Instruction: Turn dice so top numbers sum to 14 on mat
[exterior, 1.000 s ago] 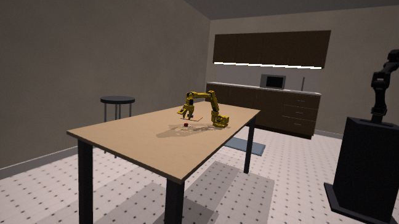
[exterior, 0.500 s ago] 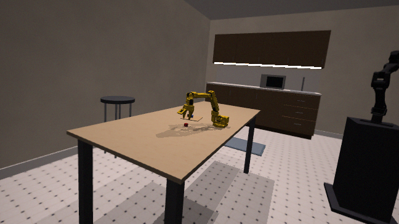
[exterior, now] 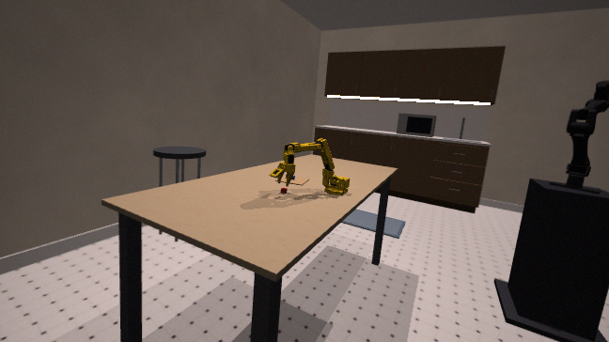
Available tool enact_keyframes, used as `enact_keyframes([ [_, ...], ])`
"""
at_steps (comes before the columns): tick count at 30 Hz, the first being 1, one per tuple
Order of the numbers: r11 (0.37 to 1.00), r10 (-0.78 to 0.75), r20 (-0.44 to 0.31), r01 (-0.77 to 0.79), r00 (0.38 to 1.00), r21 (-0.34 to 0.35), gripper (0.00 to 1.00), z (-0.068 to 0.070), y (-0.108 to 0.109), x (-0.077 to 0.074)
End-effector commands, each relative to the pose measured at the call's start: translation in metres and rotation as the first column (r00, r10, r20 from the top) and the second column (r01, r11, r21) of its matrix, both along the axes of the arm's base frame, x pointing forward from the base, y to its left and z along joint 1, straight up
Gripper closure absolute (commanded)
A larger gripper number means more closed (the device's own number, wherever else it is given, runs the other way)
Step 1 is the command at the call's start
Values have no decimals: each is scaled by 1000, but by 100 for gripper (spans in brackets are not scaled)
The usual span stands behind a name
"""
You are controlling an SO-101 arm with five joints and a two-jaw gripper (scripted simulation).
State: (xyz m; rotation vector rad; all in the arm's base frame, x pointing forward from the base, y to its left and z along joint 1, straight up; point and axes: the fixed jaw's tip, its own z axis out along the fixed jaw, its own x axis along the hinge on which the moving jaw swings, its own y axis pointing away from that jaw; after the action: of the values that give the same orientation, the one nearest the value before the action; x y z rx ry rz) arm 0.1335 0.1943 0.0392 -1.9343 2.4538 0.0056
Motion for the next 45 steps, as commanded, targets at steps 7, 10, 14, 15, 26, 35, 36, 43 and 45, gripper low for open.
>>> enact_keyframes([
  [7, 1000, 18, 16, -18, 1000, 24, 72, -13, 4, 0],
  [10, 1000, 18, 16, -18, 1000, 24, 72, -14, 4, 0],
  [14, 1000, 18, 16, -18, 1000, 24, 72, -19, 4, 0],
  [15, 1000, 18, 16, -18, 1000, 24, 72, -20, 4, 0],
  [26, 1000, 18, 16, -18, 1000, 24, 72, -22, 4, -1],
  [35, 1000, 18, 17, -18, 1000, 24, 73, -22, 4, 0],
  [36, 1000, 18, 17, -18, 1000, 24, 73, -22, 3, 0],
  [43, 1000, 18, 17, -18, 1000, 24, 76, -22, 3, 2],
  [45, 1000, 18, 17, -18, 1000, 24, 77, -22, 3, 3],
])
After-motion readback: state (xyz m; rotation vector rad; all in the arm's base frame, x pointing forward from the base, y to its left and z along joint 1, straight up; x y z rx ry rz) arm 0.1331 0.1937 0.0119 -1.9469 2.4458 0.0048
